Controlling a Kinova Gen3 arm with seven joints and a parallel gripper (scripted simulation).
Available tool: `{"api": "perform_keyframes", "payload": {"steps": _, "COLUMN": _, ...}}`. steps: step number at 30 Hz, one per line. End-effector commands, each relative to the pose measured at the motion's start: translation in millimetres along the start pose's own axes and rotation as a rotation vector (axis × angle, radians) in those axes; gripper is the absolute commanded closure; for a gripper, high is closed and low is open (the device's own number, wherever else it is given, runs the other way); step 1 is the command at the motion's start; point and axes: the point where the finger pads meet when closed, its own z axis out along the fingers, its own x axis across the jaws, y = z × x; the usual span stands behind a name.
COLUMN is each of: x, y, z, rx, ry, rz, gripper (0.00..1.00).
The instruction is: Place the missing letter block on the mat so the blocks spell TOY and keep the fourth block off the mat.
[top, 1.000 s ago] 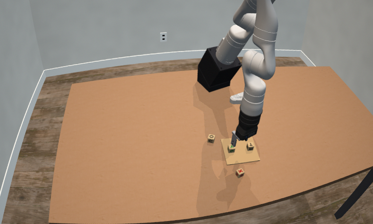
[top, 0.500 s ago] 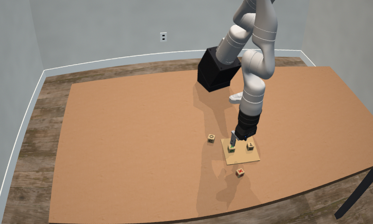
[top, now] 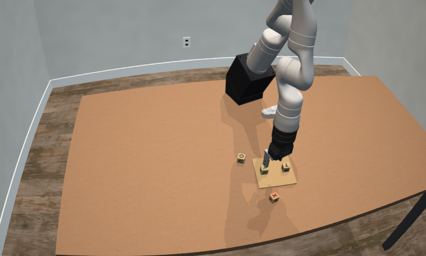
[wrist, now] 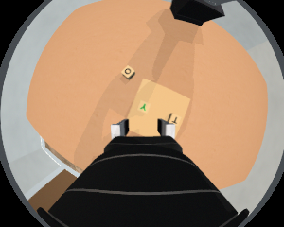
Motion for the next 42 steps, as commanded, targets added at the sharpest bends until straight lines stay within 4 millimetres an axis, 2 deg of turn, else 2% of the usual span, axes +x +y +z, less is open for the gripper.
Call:
{"api": "perform_keyframes", "payload": {"steps": 1, "x": -0.4, "y": 0.3, "z": -0.4, "rx": -0.001, "ry": -0.001, "rz": 0.000, "gripper": 0.00}}
{"api": "perform_keyframes", "payload": {"steps": 21, "x": -0.4, "y": 0.2, "z": -0.4, "rx": -0.001, "ry": -0.001, "rz": 0.000, "gripper": 0.00}}
{"api": "perform_keyframes", "payload": {"steps": 28, "x": -6.6, "y": -11.9, "z": 1.7, "rx": 0.006, "ry": -0.002, "rz": 0.000, "gripper": 0.00}}
{"api": "perform_keyframes", "payload": {"steps": 37, "x": -32.5, "y": -72.5, "z": 5.5, "rx": 0.011, "ry": 0.000, "rz": 0.000, "gripper": 0.00}}
{"api": "perform_keyframes", "payload": {"steps": 42, "x": -38.6, "y": -88.4, "z": 4.0, "rx": 0.000, "ry": -0.001, "rz": 0.000, "gripper": 0.00}}
